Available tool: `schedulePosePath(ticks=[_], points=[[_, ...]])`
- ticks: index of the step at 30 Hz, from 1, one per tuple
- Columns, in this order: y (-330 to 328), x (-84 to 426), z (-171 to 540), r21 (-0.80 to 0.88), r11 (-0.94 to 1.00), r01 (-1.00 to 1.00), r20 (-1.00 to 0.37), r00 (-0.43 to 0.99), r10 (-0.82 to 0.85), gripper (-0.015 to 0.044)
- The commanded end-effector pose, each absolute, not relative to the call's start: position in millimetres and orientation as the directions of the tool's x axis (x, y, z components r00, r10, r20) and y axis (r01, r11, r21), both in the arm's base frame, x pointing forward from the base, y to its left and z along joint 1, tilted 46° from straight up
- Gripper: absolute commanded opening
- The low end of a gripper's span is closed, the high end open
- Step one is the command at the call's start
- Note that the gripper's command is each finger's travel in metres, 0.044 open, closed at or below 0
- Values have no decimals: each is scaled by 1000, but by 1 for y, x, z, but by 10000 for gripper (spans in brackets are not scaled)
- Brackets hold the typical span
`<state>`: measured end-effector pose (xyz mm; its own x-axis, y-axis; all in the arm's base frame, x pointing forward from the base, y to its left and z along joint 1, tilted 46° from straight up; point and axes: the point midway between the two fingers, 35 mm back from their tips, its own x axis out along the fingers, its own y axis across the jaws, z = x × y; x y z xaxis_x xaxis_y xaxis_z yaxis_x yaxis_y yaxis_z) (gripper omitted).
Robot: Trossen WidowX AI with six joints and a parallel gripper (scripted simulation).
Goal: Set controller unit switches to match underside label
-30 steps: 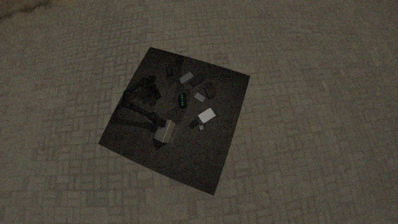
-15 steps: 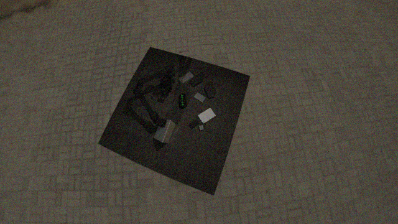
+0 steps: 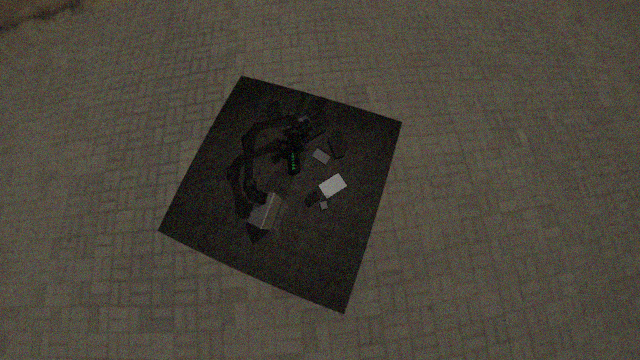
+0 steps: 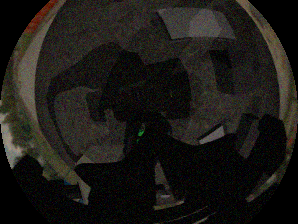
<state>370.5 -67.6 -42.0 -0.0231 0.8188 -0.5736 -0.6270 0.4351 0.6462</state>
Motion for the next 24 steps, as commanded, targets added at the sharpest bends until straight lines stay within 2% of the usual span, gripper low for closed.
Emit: schedulePosePath(ticks=[1, 6, 24], points=[[-86, 368, -66, 743, 465, -481, -526, 10, 851, 0], [-103, 362, -92, 824, 467, -321, -478, 49, 877, 0], [-87, 367, -108, 824, 468, -321, -478, 50, 877, 0]])
